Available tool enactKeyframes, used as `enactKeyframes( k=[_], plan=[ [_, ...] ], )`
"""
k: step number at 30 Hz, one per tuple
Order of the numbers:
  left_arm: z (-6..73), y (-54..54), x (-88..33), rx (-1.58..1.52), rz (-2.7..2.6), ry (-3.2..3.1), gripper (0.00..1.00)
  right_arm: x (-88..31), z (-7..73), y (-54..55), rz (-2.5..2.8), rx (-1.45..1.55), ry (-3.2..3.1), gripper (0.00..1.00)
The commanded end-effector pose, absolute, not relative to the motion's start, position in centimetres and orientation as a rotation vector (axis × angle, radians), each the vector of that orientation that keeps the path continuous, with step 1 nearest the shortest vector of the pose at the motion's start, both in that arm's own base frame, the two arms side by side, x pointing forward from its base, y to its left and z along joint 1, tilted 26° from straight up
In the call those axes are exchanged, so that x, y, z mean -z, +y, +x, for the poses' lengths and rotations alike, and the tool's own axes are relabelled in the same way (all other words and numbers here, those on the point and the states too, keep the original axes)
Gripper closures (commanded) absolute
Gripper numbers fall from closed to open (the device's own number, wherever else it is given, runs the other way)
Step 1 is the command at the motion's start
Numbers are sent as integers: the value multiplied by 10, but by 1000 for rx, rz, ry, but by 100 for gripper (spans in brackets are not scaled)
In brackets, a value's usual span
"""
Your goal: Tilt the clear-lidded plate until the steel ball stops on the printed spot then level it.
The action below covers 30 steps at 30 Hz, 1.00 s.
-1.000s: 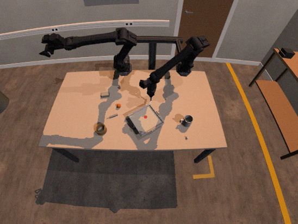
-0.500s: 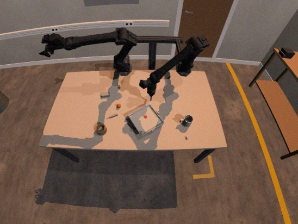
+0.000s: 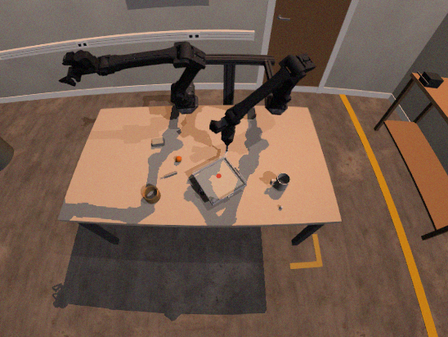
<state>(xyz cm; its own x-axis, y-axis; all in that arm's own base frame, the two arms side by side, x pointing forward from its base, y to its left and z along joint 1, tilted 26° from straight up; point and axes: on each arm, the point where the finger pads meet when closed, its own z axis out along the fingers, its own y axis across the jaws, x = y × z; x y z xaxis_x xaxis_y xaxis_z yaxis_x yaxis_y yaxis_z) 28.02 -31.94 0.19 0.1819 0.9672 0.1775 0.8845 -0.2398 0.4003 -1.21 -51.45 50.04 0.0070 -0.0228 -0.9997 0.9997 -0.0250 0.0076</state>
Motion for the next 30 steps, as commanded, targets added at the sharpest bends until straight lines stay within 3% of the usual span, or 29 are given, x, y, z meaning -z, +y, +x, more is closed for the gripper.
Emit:
enactKeyframes(
  k=[1,30],
  plan=[
    [282,-315,8,-606,2270,1797,100,-545,-23,-510,1175,1283,1124,0],
    [284,-308,21,-604,2265,1803,100,-545,-23,-510,1175,1283,1124,0]
  ],
)
